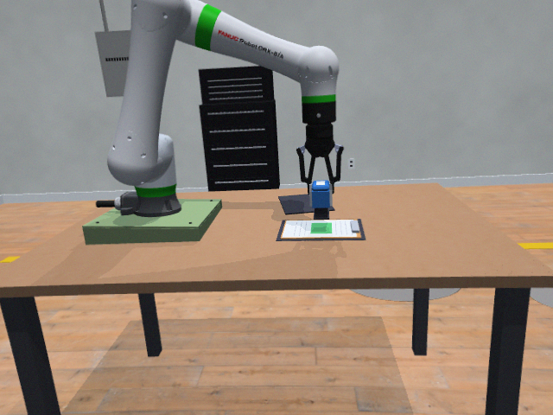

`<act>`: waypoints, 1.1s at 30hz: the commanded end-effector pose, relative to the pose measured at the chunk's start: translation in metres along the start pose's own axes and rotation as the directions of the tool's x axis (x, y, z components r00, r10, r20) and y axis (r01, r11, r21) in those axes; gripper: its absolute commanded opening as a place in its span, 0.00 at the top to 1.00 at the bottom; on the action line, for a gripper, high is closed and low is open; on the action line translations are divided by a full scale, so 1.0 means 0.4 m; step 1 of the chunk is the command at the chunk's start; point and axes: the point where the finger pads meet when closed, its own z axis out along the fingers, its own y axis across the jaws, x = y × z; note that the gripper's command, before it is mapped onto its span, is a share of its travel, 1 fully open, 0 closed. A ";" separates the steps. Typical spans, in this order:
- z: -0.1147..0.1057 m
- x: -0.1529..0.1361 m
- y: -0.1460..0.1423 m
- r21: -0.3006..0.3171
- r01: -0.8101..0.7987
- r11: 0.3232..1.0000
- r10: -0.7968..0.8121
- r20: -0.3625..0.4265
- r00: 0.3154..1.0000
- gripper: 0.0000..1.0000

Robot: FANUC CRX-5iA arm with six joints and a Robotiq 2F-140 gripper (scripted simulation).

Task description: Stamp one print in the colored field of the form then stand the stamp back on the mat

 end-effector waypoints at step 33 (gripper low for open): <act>0.084 -0.007 0.003 0.001 0.000 1.000 0.000 0.000 1.000 0.80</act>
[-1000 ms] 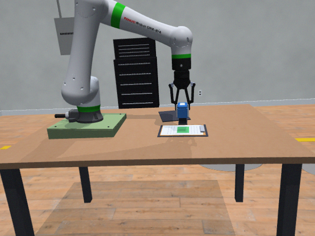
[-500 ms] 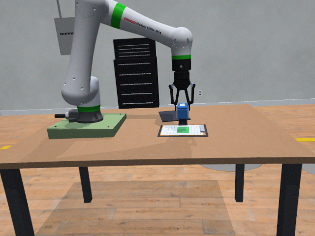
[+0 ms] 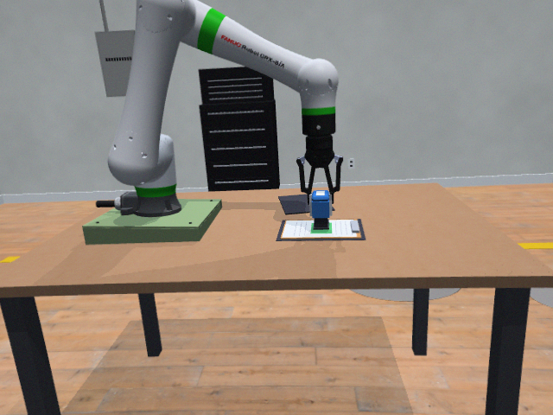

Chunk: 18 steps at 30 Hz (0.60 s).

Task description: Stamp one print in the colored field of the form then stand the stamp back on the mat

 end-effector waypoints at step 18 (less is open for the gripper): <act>0.021 0.000 -0.001 0.001 0.000 1.000 0.000 0.000 1.000 0.80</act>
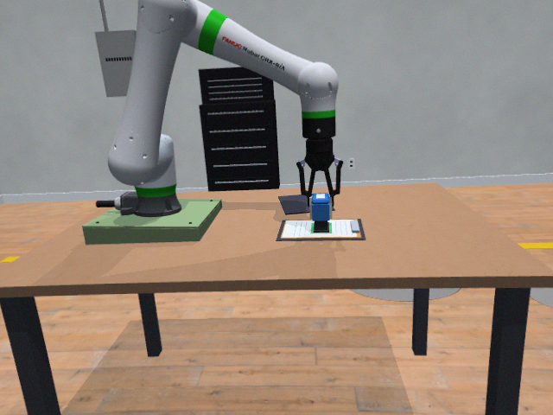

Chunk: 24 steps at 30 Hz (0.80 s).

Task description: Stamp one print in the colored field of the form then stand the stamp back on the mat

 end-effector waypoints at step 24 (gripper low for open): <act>0.058 0.000 0.000 0.000 0.000 1.000 0.000 0.000 1.000 0.80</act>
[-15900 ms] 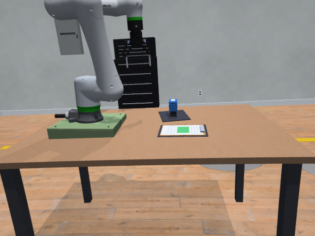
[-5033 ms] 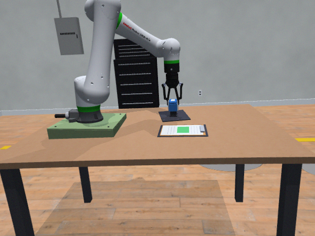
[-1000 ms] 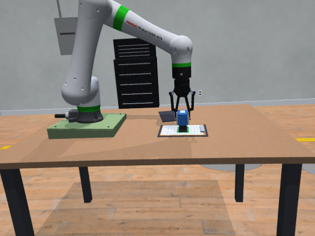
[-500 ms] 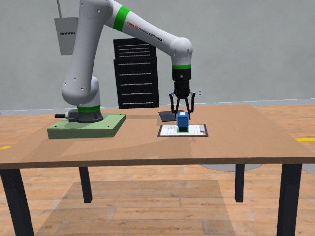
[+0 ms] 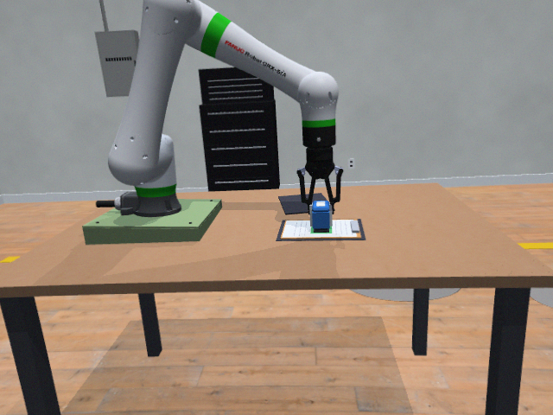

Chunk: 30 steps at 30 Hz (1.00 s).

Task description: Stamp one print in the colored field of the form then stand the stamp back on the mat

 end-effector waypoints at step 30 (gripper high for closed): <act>-0.064 0.000 0.000 0.000 0.000 1.000 0.000 0.000 1.000 0.80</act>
